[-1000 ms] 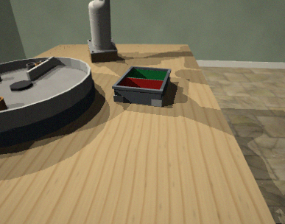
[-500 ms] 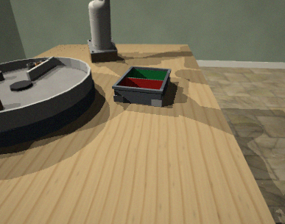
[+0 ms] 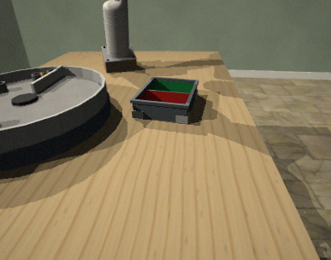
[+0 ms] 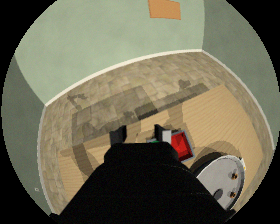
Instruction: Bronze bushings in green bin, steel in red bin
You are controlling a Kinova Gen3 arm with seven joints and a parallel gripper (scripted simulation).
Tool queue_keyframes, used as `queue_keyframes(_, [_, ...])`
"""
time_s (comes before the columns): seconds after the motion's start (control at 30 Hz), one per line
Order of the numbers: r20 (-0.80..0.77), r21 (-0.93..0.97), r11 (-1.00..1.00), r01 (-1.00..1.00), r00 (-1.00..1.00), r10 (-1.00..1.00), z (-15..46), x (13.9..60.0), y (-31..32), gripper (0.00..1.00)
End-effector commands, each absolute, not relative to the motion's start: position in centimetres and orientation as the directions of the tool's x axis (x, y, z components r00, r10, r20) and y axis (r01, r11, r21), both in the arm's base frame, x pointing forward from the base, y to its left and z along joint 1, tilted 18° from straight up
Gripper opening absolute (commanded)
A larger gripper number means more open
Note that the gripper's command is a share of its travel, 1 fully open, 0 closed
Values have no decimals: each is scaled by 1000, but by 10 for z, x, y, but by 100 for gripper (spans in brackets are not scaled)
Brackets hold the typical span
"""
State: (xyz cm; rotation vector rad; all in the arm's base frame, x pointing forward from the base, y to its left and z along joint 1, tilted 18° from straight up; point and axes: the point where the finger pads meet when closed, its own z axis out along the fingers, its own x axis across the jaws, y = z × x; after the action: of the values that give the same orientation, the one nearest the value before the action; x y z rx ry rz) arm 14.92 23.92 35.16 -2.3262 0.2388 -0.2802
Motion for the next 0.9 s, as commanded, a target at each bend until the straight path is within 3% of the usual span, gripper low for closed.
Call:
queue_keyframes(0.0, [129, -720, -688, -86, 958, -255, 352, 149, 239, 100])
queue_keyframes(0.87, [129, -720, -688, -86, 958, -255, 352, 149, 239, 100])
